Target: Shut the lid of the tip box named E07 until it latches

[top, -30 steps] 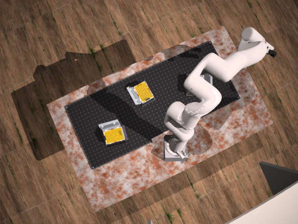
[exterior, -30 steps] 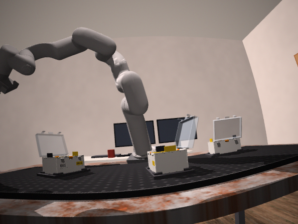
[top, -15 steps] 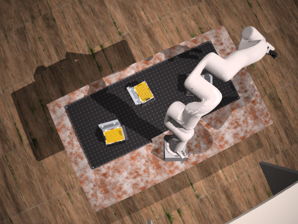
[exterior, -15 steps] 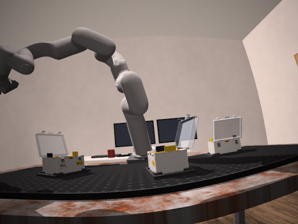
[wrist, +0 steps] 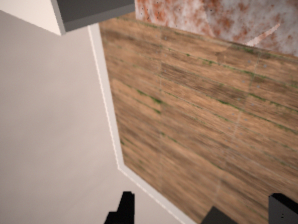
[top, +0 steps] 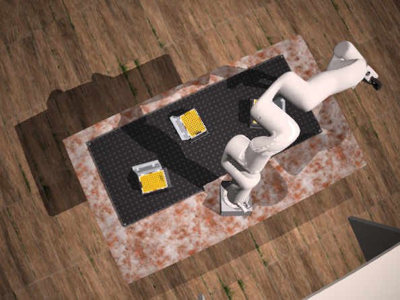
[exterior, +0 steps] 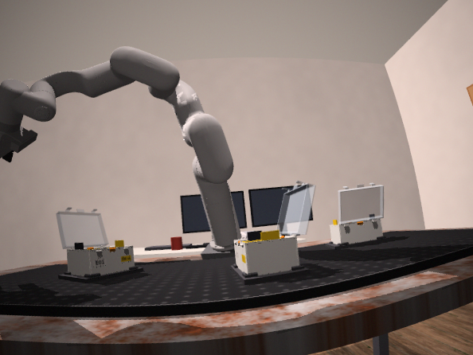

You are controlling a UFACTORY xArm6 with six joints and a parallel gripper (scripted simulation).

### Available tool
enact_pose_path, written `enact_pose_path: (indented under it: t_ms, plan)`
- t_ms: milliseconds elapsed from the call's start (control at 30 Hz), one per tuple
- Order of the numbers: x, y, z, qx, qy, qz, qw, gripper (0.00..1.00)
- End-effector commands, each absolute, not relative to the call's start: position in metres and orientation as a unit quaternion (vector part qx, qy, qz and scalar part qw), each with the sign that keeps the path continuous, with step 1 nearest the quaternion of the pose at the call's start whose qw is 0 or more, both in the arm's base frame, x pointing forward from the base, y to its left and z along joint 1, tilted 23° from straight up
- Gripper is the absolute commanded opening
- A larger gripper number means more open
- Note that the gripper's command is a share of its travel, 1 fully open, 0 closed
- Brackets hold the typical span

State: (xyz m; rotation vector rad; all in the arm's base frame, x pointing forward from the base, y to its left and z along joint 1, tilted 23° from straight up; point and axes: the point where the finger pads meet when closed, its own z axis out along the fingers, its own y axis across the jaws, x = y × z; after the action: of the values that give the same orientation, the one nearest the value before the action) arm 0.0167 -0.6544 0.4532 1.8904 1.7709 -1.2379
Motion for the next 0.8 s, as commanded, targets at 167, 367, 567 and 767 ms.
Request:
enact_pose_path:
  t_ms: [167, 367, 567, 767]
  plan:
    - [-0.022, -0.652, 0.446, 0.655, 0.609, -0.428, 0.130, 1.00]
    - [-0.051, -0.647, 0.439, 0.672, 0.598, -0.428, 0.084, 1.00]
    - [-0.070, -0.644, 0.434, 0.672, 0.598, -0.428, 0.084, 1.00]
    - [-0.099, -0.638, 0.426, 0.684, 0.591, -0.425, 0.053, 1.00]
